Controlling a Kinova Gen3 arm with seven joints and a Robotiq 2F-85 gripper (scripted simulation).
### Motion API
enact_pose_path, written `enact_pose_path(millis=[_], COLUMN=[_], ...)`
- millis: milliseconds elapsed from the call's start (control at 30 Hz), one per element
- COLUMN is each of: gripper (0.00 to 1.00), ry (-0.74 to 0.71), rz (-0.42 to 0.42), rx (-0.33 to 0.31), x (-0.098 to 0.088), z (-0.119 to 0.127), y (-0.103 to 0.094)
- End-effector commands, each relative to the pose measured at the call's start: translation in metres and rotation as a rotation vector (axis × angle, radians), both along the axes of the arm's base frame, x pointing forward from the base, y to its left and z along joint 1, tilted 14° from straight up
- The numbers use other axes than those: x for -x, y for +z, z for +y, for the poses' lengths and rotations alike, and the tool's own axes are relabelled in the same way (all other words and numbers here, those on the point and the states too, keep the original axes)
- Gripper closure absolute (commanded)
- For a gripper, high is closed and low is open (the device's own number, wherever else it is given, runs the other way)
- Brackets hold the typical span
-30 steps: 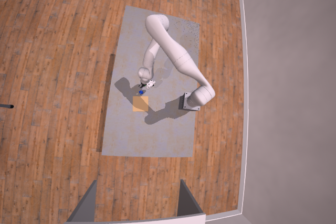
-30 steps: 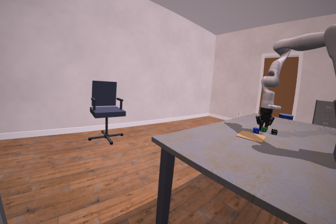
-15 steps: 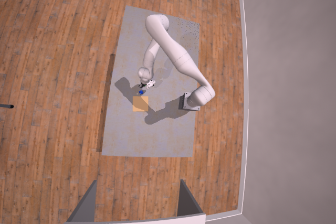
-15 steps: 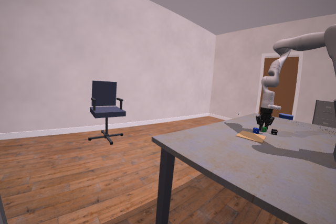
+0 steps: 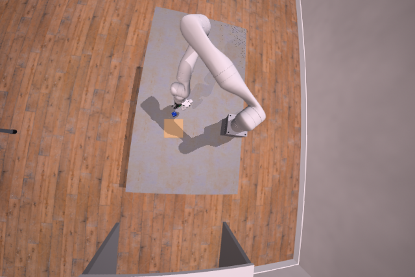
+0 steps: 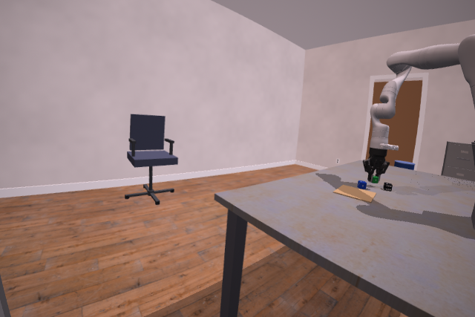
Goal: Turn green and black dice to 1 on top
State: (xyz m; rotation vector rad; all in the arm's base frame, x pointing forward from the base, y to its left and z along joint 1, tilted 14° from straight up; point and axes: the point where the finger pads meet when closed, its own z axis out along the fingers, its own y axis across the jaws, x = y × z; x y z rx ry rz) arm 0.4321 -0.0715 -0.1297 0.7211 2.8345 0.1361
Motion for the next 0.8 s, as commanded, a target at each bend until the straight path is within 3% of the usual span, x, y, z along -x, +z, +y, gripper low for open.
enact_pose_path(millis=[0,167,333,767], gripper=[0.74,0.74,0.74,0.74], ry=[0.002,0.002,0.002,0.002], rz=[-0.015,-0.015,-0.015,-0.015], rx=[0.012,0.012,0.012,0.012], x=[-0.001,0.007,0.012,0.013], z=[-0.006,-0.006,-0.007,-0.007], y=[0.023,0.055,0.074,0.079])
